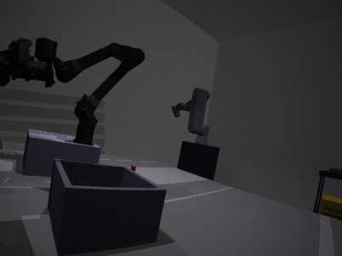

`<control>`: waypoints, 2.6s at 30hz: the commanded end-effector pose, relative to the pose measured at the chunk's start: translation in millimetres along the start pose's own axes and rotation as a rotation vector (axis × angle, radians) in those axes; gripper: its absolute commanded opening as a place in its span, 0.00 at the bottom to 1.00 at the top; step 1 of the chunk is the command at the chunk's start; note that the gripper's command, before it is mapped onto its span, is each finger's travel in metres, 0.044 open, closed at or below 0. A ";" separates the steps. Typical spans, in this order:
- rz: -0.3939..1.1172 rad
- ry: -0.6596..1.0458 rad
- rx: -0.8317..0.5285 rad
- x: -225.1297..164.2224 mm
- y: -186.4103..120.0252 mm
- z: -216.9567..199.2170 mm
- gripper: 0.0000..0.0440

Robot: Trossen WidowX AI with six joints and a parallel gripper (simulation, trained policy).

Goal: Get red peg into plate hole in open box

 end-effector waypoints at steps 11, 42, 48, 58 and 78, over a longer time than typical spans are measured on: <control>0.223 0.145 0.171 2.7 28.9 84.3 1.00; 0.979 0.169 0.247 -34.7 -63.1 261.8 1.00; 1.096 0.123 0.175 -45.2 -94.6 274.0 1.00; 1.229 0.023 0.014 -65.5 -142.1 279.8 1.00; 1.301 -0.195 -0.223 -121.6 -202.9 275.8 1.00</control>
Point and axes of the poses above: the point midway between the two fingers, 35 mm back from their tips, its own y axis out along the fingers, its own z axis across the jaws, x = y × z, the point moved 9 cm from there along -y, back along the fingers, and after that the axes turned 7 degrees about -y, right-handed, at the moved point
